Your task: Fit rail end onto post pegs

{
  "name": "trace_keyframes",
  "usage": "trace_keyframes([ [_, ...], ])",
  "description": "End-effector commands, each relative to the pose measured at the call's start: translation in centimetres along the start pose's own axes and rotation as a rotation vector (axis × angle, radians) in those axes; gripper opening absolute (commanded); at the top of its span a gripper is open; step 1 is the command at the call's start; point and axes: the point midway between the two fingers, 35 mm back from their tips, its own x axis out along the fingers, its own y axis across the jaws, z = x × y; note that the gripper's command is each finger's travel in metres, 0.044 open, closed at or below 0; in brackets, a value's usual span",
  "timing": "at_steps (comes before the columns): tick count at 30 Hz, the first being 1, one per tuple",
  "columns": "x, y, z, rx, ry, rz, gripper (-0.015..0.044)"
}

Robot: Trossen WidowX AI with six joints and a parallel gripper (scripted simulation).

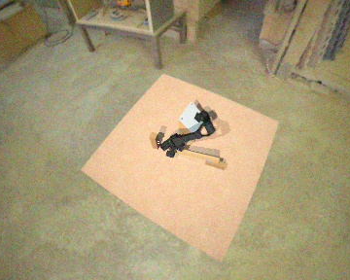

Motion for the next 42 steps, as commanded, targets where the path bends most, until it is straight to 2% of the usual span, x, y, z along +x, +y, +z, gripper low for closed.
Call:
trace_keyframes([
  [1, 0.01, -0.07, 0.04, 0.005, -0.004, -0.005, 0.023],
  [7, 0.01, -0.07, 0.04, 0.005, -0.004, -0.005, 0.0073],
  [14, 0.01, -0.07, 0.04, 0.005, -0.004, -0.005, 0.0026],
  [15, 0.01, -0.07, 0.04, 0.005, -0.004, -0.005, 0.0],
  [42, -0.77, -0.1, -0.04, 0.005, -0.004, -0.005, 0.0],
])
